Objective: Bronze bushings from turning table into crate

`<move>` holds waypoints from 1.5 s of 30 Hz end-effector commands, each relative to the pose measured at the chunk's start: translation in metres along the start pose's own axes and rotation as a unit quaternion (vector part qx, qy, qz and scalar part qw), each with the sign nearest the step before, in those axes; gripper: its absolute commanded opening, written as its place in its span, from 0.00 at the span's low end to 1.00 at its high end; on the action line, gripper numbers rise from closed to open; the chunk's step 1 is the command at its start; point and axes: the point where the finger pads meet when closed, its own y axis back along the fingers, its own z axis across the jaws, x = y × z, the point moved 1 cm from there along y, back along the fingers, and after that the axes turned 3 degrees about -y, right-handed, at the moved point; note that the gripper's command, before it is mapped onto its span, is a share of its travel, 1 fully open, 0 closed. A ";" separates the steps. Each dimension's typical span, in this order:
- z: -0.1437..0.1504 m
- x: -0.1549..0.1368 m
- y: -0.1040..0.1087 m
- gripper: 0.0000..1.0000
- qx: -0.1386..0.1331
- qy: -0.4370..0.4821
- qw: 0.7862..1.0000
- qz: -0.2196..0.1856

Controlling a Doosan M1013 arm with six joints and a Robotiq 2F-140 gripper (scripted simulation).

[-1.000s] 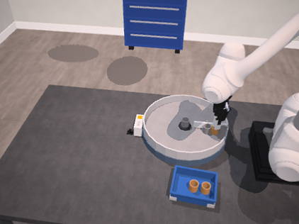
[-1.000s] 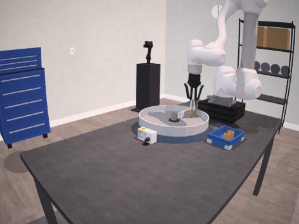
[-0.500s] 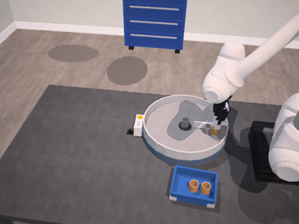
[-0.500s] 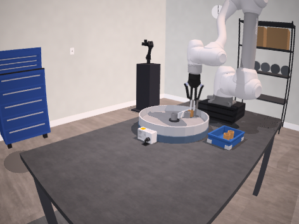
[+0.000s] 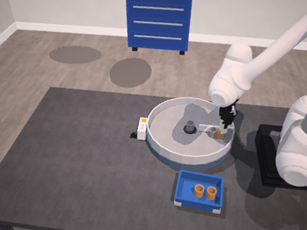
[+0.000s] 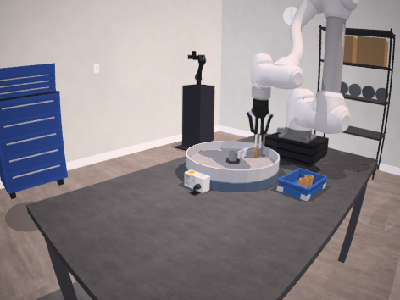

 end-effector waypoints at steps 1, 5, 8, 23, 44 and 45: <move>-0.001 -0.001 -0.003 0.10 0.002 -0.001 1.000 0.001; -0.001 -0.001 -0.003 0.10 0.002 -0.001 1.000 0.001; -0.001 -0.001 -0.003 0.10 0.002 -0.001 1.000 0.001; -0.001 -0.001 -0.003 0.10 0.002 -0.001 1.000 0.001; -0.001 -0.001 -0.016 0.10 0.002 -0.001 1.000 0.001; -0.001 -0.001 -0.017 0.10 0.002 -0.001 1.000 0.001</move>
